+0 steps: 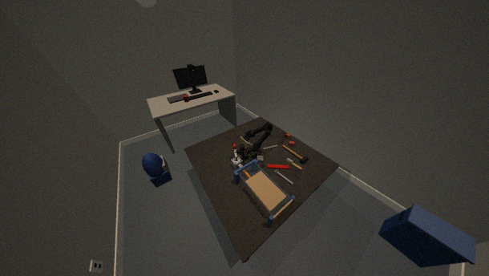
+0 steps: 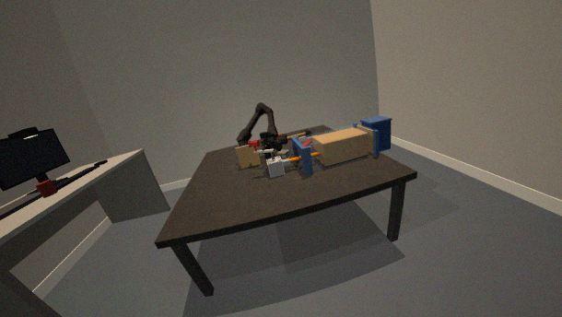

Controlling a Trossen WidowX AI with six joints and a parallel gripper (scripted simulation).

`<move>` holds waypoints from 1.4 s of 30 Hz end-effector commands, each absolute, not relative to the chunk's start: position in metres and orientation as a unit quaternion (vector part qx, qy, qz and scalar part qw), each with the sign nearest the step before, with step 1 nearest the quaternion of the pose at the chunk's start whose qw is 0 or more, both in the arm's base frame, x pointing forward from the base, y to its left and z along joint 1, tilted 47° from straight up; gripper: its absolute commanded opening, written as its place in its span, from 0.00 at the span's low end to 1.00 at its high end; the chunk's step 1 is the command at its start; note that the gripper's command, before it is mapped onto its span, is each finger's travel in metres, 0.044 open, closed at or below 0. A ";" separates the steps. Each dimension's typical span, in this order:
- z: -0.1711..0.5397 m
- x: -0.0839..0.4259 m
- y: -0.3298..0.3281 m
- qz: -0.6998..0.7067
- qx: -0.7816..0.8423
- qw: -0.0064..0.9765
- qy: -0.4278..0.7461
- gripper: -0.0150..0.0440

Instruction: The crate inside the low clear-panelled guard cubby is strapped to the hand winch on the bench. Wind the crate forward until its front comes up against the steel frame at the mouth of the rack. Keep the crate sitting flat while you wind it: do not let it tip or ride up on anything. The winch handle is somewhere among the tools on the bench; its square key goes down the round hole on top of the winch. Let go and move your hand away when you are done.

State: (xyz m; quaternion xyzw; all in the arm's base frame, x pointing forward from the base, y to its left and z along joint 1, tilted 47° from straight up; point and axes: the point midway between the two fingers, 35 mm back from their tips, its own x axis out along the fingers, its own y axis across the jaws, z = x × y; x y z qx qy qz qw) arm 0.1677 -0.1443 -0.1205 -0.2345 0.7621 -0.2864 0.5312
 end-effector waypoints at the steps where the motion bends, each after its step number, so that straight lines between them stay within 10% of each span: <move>1: -0.119 0.170 -0.143 -0.291 -0.234 0.532 0.760 0.25; 42: -0.129 0.170 -0.132 -0.288 -0.233 0.528 0.764 0.25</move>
